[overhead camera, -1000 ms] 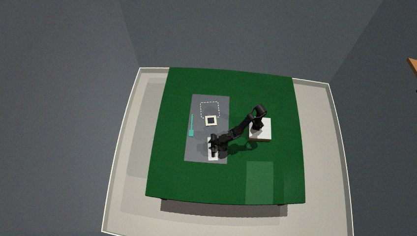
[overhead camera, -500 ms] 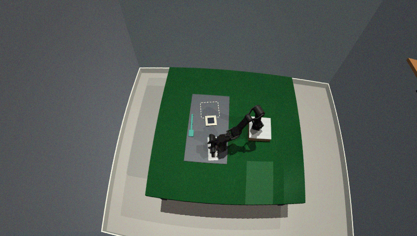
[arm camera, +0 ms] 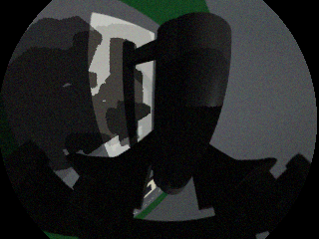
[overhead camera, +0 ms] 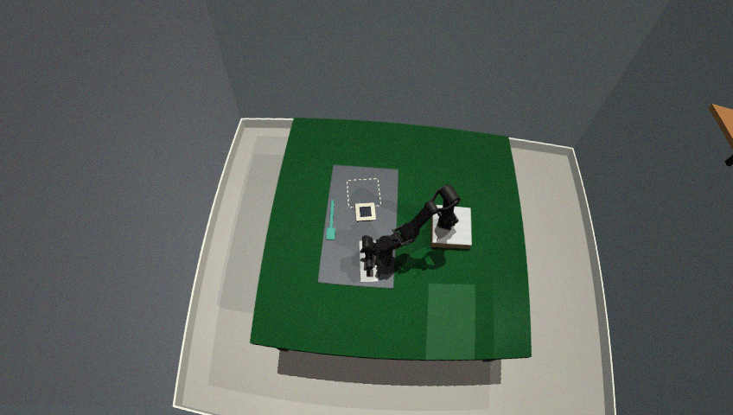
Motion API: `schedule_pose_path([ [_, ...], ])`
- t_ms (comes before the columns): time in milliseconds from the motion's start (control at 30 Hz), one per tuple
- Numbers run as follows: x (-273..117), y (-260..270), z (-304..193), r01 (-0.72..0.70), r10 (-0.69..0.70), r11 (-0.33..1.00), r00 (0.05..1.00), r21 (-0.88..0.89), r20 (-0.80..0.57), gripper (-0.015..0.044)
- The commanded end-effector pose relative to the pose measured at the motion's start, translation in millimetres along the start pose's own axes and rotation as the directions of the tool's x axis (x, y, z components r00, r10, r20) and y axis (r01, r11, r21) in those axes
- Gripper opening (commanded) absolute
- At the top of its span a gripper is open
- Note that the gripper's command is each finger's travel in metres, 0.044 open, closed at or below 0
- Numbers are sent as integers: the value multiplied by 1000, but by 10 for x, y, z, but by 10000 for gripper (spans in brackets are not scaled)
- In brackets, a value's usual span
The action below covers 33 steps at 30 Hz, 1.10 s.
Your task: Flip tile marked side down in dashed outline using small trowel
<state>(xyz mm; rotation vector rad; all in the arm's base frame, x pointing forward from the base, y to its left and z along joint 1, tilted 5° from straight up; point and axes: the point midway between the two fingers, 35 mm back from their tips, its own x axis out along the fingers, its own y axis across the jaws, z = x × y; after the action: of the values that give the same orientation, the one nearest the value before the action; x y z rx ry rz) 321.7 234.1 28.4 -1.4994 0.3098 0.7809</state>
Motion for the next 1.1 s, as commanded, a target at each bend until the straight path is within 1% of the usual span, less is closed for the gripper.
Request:
schedule_pose_path([
  [0, 1, -4, 6, 0, 0, 1000, 1000, -1, 3, 49],
  [133, 1, -4, 6, 0, 0, 1000, 1000, -1, 3, 22],
  [167, -2, -9, 7, 0, 0, 1000, 1000, -1, 3, 0],
  [700, -381, -464, 2, 1, -1, 1000, 1000, 0, 0, 0],
  [1067, -386, -468, 2, 1, -1, 1000, 1000, 0, 0, 0],
])
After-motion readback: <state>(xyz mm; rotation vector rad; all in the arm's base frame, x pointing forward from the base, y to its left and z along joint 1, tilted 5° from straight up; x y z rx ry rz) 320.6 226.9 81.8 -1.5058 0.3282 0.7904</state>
